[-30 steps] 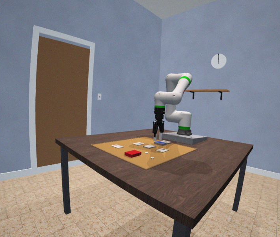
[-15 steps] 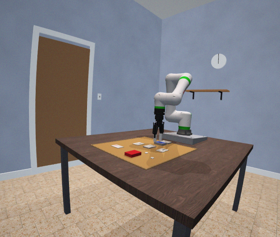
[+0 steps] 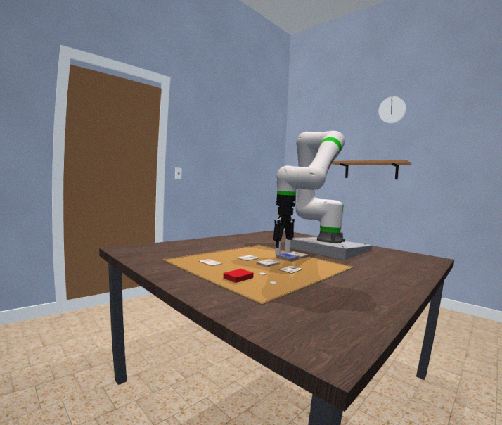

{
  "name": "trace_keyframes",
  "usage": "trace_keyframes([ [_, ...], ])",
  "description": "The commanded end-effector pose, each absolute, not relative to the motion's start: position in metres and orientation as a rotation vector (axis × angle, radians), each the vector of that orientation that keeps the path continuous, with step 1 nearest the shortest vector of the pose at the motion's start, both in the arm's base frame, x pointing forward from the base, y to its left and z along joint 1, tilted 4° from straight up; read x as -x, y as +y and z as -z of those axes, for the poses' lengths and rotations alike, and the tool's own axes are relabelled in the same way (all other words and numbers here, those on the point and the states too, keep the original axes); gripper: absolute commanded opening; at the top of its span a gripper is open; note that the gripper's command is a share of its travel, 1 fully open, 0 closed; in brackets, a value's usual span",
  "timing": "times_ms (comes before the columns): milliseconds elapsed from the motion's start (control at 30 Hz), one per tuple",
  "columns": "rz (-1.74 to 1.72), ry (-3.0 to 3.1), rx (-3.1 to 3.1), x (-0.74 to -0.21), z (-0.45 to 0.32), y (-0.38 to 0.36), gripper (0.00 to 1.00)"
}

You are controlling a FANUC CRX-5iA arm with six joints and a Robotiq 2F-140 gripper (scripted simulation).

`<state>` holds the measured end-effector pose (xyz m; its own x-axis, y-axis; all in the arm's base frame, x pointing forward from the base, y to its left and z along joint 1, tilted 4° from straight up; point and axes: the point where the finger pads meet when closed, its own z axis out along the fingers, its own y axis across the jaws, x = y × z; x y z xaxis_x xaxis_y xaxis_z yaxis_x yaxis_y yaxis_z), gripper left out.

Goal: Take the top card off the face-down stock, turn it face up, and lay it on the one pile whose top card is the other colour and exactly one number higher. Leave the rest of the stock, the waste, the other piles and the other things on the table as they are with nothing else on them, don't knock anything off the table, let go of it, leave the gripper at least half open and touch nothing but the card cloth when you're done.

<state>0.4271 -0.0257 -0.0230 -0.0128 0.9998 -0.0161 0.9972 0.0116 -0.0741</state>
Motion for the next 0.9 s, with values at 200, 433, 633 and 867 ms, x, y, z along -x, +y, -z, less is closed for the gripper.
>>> trace_keyframes([
  [200, -0.099, -2.205, 2.178, -0.4273, 0.0230, -0.0258, 0.50],
  [433, -0.099, -2.205, 2.178, -0.4271, 0.0249, -0.0258, 0.50],
  [633, -0.099, -2.205, 2.178, -0.4270, 0.0259, -0.0258, 0.50],
  [867, -0.099, -2.205, 2.178, -0.4270, 0.0259, -0.0258, 0.50],
])
